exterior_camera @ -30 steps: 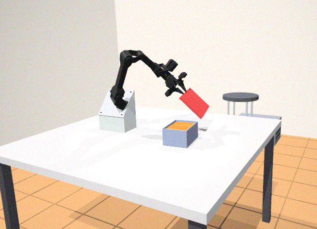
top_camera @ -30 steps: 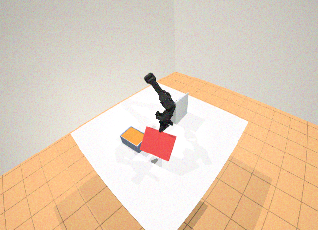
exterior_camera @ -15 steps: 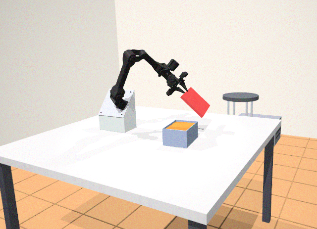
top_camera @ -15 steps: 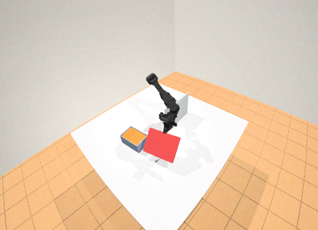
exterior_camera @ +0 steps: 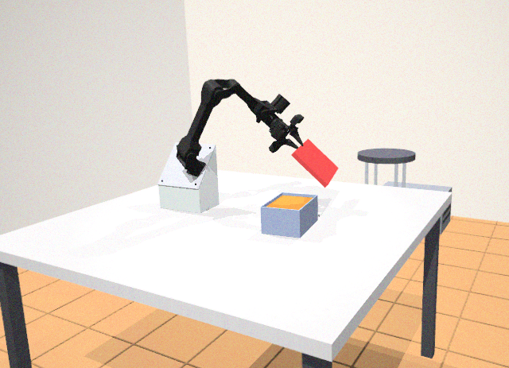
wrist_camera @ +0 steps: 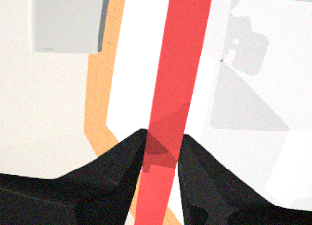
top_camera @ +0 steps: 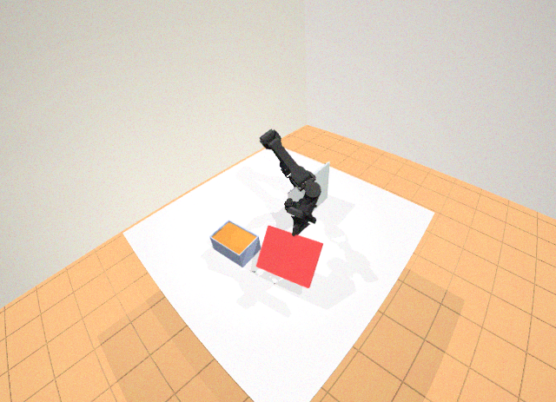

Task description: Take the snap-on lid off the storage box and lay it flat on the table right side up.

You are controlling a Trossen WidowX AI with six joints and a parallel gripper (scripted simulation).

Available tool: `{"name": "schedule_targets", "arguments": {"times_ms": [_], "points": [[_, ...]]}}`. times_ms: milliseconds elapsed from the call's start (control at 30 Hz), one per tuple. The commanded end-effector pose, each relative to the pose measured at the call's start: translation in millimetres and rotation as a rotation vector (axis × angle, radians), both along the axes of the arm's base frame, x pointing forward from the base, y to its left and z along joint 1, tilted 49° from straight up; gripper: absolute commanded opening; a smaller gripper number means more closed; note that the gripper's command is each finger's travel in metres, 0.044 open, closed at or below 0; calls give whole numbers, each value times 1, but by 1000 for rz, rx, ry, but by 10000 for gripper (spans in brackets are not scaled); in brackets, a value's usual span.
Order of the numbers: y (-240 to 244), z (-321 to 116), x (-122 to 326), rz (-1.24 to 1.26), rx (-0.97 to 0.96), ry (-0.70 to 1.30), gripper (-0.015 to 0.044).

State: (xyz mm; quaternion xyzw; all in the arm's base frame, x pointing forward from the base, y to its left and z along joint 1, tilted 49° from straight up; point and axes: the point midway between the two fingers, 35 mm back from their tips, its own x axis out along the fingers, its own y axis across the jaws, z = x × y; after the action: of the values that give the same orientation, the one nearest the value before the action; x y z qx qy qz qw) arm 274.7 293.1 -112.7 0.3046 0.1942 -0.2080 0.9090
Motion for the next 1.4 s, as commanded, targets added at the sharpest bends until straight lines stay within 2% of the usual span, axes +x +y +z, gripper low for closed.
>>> {"name": "schedule_targets", "arguments": {"times_ms": [0,600,1367], "points": [[11,-2,-3,5,16,-12,0],[24,-17,-10,5,18,-12,0],[5,-32,-8,5,17,-13,0]]}}
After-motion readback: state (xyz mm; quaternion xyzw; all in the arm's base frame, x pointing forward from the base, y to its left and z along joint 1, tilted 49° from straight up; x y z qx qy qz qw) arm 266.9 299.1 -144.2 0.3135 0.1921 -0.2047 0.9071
